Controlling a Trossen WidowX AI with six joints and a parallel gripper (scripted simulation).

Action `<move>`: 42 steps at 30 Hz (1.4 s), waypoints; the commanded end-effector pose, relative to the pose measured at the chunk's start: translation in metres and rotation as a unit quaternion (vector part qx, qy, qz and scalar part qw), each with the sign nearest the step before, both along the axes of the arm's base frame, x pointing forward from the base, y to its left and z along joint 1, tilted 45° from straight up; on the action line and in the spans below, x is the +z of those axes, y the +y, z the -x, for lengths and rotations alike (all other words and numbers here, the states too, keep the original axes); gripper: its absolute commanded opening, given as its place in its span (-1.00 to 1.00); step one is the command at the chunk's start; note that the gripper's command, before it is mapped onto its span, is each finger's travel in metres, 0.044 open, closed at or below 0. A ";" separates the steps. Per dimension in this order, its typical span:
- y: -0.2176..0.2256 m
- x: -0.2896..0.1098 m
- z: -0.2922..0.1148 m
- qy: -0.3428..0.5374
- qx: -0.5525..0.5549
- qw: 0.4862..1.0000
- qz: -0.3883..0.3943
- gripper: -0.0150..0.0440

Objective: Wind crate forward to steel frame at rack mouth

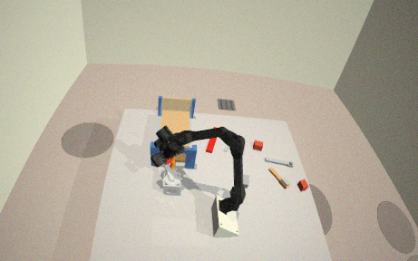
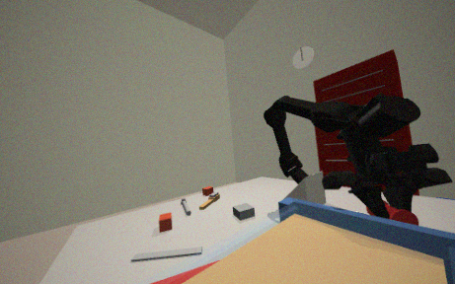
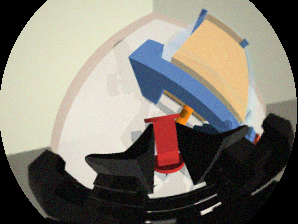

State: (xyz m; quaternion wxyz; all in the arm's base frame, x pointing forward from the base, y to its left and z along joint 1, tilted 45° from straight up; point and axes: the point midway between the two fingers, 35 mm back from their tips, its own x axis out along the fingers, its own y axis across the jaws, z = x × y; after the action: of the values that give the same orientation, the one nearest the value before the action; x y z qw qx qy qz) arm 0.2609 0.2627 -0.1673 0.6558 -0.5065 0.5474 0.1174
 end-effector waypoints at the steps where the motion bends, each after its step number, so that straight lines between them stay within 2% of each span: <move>1: 0.010 -0.010 0.011 0.011 0.001 1.000 -0.011 -0.49; 42: 0.033 -0.035 0.053 0.013 0.001 1.000 -0.013 -0.49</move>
State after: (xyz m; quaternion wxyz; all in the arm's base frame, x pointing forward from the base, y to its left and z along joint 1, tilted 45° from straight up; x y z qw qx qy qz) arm 0.2244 0.2923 -0.1959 0.6630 -0.4998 0.5441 0.1206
